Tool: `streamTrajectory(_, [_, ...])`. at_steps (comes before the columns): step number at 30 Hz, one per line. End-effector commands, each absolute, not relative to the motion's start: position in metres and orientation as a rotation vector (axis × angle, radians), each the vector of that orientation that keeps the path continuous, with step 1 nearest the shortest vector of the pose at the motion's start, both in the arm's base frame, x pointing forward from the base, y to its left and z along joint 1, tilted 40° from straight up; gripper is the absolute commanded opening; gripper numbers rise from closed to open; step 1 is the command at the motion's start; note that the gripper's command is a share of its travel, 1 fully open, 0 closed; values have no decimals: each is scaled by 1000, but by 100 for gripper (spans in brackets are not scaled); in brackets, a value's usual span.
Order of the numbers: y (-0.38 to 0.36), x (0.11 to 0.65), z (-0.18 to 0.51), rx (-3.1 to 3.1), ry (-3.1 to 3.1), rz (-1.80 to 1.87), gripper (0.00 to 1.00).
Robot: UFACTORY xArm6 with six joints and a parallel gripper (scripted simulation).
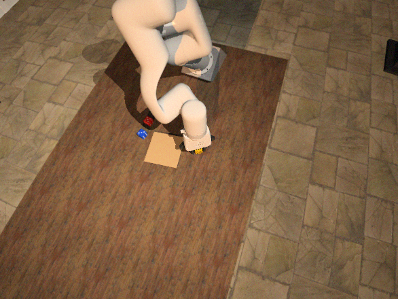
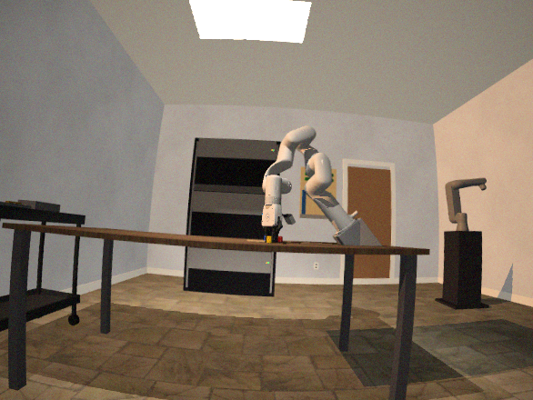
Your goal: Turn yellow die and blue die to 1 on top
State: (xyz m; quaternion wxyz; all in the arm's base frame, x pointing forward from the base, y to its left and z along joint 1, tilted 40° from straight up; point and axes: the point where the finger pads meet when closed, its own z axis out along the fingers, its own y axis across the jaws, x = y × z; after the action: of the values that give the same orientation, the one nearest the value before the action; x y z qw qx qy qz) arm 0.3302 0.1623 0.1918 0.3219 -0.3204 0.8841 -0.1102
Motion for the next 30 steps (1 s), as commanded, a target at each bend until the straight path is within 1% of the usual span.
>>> streamTrajectory(1, [163, 331, 193, -840, 2319, -288, 47])
streamTrajectory(24, [163, 331, 193, -840, 2319, -288, 47])
streamTrajectory(25, [163, 331, 193, -840, 2319, -288, 27])
streamTrajectory(30, [163, 331, 193, -840, 2319, -288, 27])
